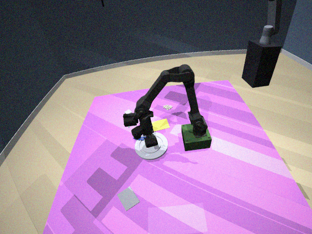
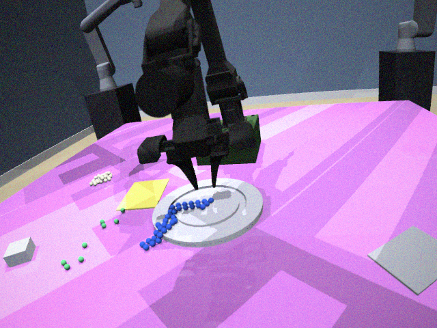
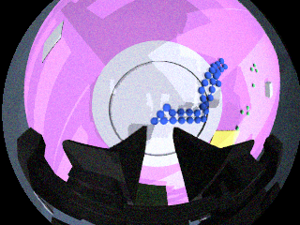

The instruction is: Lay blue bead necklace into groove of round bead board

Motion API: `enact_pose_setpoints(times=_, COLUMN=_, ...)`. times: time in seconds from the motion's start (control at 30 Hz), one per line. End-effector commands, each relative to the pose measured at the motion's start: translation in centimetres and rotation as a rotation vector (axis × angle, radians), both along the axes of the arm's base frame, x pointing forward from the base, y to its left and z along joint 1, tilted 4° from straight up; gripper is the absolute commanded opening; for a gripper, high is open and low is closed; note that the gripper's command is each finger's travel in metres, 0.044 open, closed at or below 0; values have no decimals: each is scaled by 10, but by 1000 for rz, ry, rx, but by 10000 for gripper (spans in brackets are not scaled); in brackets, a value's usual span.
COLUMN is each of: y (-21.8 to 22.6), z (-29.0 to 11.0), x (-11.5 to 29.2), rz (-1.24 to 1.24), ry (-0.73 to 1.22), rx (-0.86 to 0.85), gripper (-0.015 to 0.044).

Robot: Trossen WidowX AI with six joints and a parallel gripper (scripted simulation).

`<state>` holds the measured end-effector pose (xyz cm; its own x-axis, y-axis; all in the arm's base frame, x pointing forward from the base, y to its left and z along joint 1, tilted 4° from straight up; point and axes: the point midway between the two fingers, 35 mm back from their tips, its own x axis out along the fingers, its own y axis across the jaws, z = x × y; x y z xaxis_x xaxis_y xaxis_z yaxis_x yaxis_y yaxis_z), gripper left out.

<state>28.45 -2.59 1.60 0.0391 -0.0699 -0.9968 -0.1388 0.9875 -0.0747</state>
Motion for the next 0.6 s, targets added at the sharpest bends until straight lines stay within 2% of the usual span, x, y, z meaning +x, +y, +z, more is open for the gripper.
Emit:
enact_pose_setpoints(times=0.0, y=4, z=8, x=-3, rz=-826, ry=-61, rx=32, gripper=120)
enact_pose_setpoints(times=0.13, y=5, z=9, x=-3, rz=-1018, ry=-75, rx=40, gripper=120)
enact_pose_setpoints(times=0.57, y=5, z=9, x=-3, rz=-1030, ry=-76, rx=40, gripper=120)
